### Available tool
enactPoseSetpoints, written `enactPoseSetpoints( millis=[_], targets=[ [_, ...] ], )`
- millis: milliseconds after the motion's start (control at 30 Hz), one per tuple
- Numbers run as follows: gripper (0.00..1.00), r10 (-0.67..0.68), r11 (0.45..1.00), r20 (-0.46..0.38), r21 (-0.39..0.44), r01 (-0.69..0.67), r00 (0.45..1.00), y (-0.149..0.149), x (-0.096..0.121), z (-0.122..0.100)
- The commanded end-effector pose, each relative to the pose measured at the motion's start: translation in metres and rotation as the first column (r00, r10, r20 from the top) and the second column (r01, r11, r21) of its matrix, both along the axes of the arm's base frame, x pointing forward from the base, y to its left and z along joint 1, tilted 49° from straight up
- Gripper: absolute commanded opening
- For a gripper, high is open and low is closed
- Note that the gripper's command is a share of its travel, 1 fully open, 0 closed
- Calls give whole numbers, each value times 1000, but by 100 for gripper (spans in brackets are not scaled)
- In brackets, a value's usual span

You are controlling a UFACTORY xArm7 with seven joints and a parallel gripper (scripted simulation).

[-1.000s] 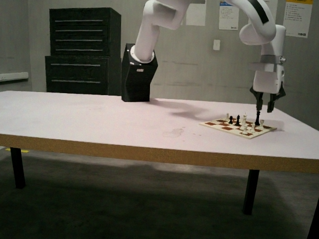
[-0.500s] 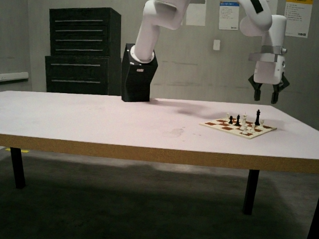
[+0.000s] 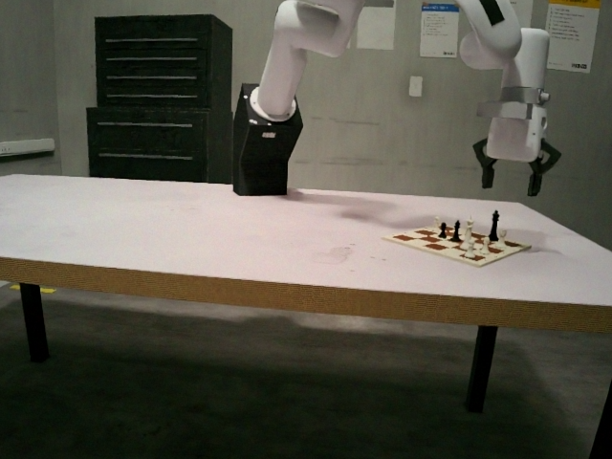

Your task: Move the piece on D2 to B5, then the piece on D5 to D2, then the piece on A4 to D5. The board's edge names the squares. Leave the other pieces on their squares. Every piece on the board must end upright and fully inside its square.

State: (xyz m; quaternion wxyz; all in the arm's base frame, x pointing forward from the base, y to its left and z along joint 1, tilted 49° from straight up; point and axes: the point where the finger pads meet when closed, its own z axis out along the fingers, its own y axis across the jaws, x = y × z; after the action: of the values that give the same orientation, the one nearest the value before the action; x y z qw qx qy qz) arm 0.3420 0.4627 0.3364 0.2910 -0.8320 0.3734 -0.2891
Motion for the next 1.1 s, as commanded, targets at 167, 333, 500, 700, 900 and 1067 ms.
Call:
enactPoseSetpoints(
  millis=[167,333,500,700,900,1067],
  targets=[
    [100,-44,998,-20,48,45,999,-1,0,2],
    [100,-153,974,-82,156,164,985,-5,4,3],
    [100,-299,886,-201,305,350,933,-18,15,5],
    [100,-421,722,-352,428,544,836,-37,32,10],
    [100,-486,526,-493,495,692,722,-48,42,13],
    [100,-496,332,-616,516,789,612,-54,47,15]
  ],
)
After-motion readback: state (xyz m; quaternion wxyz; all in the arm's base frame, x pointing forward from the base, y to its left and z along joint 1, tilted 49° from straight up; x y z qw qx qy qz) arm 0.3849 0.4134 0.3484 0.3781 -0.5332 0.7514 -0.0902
